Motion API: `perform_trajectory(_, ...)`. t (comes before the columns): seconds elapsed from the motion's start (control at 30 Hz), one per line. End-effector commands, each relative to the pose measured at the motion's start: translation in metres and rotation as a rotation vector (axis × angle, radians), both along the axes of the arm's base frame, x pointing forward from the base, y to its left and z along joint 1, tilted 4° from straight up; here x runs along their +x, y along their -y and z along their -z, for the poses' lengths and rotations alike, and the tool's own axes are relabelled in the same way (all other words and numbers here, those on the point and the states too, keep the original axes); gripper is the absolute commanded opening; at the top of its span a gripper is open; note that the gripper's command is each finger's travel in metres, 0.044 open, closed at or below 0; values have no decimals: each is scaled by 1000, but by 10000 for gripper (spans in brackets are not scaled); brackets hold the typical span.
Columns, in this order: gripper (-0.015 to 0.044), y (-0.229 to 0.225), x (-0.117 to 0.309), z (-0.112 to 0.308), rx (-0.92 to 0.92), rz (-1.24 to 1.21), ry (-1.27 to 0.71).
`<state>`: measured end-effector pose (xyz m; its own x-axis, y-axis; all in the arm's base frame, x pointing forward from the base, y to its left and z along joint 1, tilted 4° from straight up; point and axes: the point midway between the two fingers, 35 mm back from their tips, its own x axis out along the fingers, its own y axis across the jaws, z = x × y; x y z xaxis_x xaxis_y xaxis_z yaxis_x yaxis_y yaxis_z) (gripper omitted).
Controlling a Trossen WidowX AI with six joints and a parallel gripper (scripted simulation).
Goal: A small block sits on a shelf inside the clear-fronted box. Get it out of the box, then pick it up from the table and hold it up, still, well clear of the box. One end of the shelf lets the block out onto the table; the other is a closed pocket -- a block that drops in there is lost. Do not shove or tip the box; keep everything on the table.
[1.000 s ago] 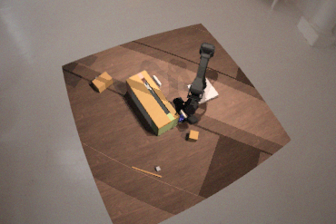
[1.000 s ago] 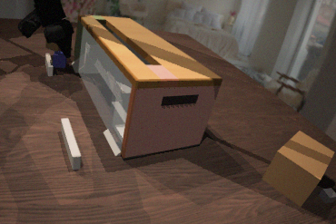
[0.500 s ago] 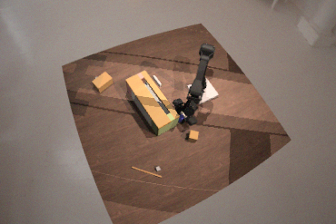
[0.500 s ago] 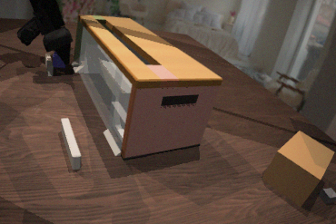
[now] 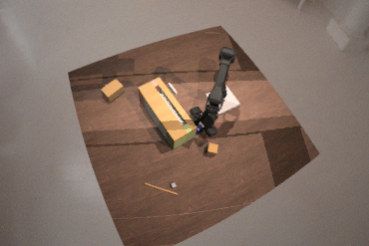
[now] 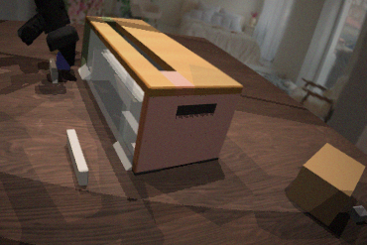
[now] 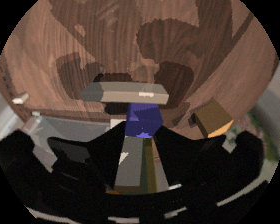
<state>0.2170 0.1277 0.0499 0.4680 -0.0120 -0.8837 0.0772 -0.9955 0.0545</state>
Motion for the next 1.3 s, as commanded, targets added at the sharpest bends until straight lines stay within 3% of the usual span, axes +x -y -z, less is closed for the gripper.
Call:
perform_trajectory(0.0, 0, -5, 1, -26, 17, 1, 11)
perform_trajectory(0.17, 0, -5, -1, -50, 19, 3, 14)
perform_trajectory(0.43, 0, -6, -1, -55, 22, -14, 12)
perform_trajectory(0.83, 0, -20, -4, -105, 74, -158, 23)
perform_trajectory(1.27, 0, -4, -2, -147, 11, -401, 69)
